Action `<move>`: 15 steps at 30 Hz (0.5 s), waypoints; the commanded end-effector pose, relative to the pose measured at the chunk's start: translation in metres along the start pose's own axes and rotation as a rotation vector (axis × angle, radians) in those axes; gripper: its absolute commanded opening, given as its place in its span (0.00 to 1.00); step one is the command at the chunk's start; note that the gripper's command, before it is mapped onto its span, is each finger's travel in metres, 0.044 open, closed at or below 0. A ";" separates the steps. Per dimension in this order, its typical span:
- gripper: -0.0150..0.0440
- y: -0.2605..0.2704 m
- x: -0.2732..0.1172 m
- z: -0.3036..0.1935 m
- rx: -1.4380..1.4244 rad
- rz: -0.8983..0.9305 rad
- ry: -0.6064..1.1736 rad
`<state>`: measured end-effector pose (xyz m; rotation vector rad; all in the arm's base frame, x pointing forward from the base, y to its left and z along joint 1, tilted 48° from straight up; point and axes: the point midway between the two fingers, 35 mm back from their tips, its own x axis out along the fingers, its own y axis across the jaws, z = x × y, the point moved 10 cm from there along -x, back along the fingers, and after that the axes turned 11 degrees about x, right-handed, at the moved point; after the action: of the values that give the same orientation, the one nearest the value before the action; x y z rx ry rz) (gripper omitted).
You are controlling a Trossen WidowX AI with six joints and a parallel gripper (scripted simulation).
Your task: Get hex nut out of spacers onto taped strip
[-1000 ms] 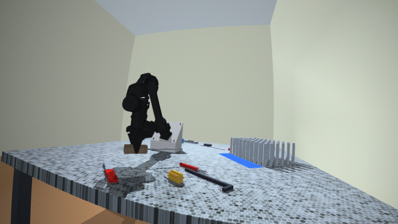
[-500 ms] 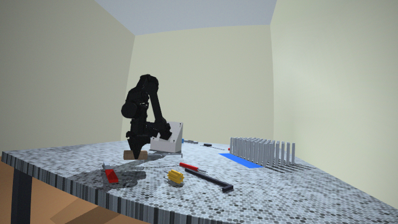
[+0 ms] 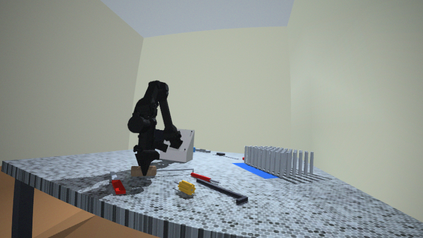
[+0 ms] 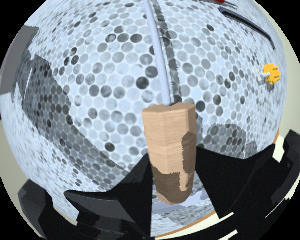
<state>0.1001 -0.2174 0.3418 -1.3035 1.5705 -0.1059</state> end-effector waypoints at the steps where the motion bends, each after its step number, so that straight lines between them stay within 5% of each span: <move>1: 0.25 0.001 0.007 0.000 -0.001 0.000 0.000; 11: 0.25 0.001 0.008 0.000 -0.003 -0.003 -0.008; 15: 0.43 0.001 0.004 0.000 -0.003 -0.004 -0.010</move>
<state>0.1001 -0.2197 0.3385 -1.3096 1.5596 -0.1013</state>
